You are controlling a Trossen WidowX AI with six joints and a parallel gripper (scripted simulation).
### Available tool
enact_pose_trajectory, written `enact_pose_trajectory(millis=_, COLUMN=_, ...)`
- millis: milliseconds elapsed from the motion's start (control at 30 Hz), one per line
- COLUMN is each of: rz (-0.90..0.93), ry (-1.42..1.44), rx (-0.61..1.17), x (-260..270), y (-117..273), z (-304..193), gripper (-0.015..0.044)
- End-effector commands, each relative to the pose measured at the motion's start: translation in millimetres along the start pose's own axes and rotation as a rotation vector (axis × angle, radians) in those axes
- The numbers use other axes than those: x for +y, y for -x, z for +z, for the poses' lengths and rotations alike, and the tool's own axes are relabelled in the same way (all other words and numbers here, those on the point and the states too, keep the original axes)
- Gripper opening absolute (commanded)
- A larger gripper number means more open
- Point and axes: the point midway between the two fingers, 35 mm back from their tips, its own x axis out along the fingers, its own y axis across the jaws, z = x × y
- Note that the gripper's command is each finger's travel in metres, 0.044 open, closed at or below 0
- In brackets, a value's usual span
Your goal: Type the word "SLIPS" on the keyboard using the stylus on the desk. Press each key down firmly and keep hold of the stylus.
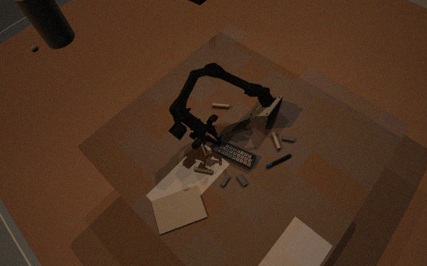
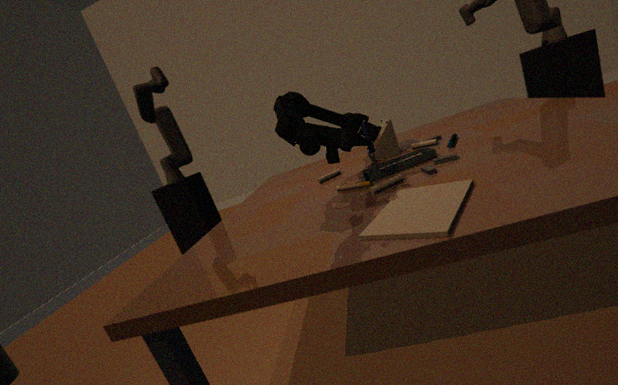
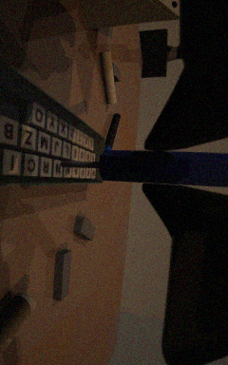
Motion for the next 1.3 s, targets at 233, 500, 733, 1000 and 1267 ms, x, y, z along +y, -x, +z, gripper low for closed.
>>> enact_pose_trajectory(millis=233, rz=-0.008, ry=0.002, rx=-0.002, x=-0.2, y=-9.7, z=18.6, gripper=0.0000)
enact_pose_trajectory(millis=500, rz=-0.008, ry=0.002, rx=-0.002, x=0.3, y=-12.0, z=20.1, gripper=0.0081)
enact_pose_trajectory(millis=733, rz=-0.008, ry=0.002, rx=-0.002, x=0.3, y=-12.5, z=21.0, gripper=0.0081)
enact_pose_trajectory(millis=1000, rz=-0.008, ry=0.002, rx=-0.002, x=0.3, y=-14.3, z=24.1, gripper=0.0081)
enact_pose_trajectory(millis=1267, rz=-0.008, ry=0.002, rx=-0.003, x=0.3, y=-16.0, z=27.2, gripper=0.0081)
